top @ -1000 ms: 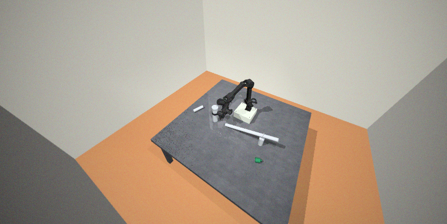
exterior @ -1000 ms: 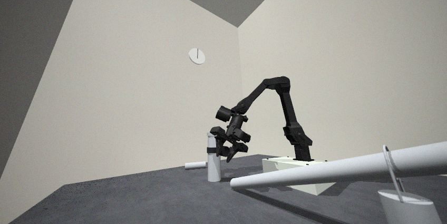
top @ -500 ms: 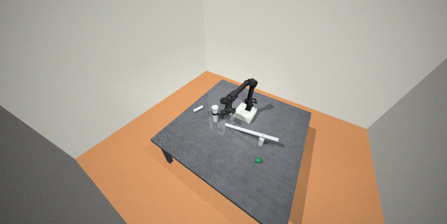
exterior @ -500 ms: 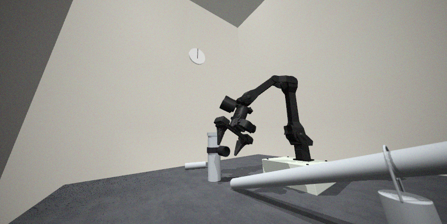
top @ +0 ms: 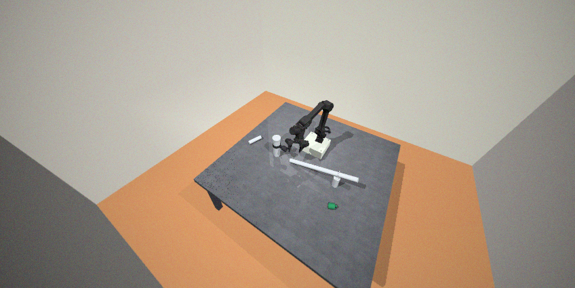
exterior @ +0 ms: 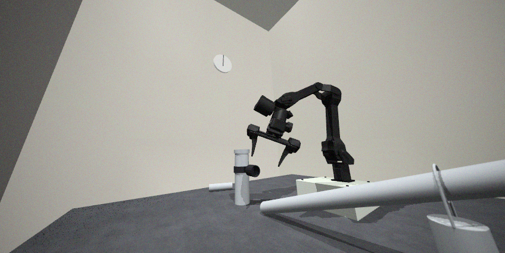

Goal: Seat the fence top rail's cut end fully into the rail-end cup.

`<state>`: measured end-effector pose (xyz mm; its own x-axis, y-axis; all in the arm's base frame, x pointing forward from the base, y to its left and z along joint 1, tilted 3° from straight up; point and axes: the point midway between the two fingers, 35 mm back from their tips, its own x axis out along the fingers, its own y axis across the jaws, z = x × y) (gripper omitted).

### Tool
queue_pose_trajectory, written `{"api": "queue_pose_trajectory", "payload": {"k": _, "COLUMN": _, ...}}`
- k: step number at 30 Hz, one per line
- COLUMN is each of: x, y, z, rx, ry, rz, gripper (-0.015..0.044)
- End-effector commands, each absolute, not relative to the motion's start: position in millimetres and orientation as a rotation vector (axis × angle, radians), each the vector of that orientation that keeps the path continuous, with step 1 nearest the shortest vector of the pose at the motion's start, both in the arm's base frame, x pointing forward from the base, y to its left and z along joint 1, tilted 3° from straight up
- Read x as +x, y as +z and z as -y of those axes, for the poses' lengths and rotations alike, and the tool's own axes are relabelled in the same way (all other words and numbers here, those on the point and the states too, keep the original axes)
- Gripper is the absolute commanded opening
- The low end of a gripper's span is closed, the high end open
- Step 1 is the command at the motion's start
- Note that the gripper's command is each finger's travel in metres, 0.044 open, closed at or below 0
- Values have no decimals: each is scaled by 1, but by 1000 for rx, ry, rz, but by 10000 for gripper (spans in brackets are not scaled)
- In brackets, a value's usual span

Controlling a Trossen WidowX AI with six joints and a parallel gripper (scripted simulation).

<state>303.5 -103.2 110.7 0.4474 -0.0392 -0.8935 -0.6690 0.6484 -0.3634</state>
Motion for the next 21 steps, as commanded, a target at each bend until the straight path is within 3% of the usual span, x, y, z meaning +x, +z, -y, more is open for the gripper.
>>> {"api": "queue_pose_trajectory", "payload": {"k": 1, "x": 300, "y": 154, "z": 55, "rx": -257, "ry": 89, "rz": -1087, "gripper": 440}}
{"api": "queue_pose_trajectory", "payload": {"k": 8, "x": 291, "y": 173, "z": 31, "rx": 46, "ry": -96, "rz": -1075, "gripper": 440}}
{"api": "queue_pose_trajectory", "payload": {"k": 21, "x": 291, "y": 173, "z": 30, "rx": 52, "ry": -100, "rz": -1074, "gripper": 440}}
